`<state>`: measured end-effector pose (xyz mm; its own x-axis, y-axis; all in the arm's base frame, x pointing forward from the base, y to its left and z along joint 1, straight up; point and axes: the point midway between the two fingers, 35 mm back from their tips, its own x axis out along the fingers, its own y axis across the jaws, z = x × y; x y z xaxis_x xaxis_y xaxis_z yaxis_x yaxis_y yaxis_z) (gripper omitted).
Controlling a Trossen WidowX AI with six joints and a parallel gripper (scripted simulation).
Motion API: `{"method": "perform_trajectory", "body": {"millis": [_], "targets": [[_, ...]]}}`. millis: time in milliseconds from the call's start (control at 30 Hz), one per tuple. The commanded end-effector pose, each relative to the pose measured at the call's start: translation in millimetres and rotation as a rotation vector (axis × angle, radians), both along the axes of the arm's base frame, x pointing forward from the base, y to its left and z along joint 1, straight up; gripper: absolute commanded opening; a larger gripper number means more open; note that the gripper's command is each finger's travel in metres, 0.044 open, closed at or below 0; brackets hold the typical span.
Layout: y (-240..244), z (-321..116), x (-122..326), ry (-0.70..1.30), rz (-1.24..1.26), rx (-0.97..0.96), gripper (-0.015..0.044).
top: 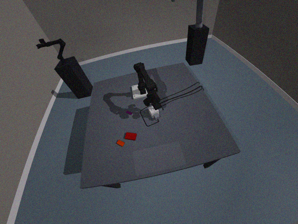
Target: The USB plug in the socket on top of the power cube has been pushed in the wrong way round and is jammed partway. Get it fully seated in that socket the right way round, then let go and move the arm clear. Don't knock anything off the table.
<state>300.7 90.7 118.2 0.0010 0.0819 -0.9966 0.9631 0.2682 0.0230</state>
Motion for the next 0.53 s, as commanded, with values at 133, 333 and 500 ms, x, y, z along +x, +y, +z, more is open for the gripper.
{"method": "perform_trajectory", "body": {"millis": [133,333,500], "targets": [[0,0,0,0.000,0.000,0.000,0.0095],[0,6,0,0.000,0.000,0.000,0.0095],[0,11,0,0.000,0.000,0.000,0.0095]]}}
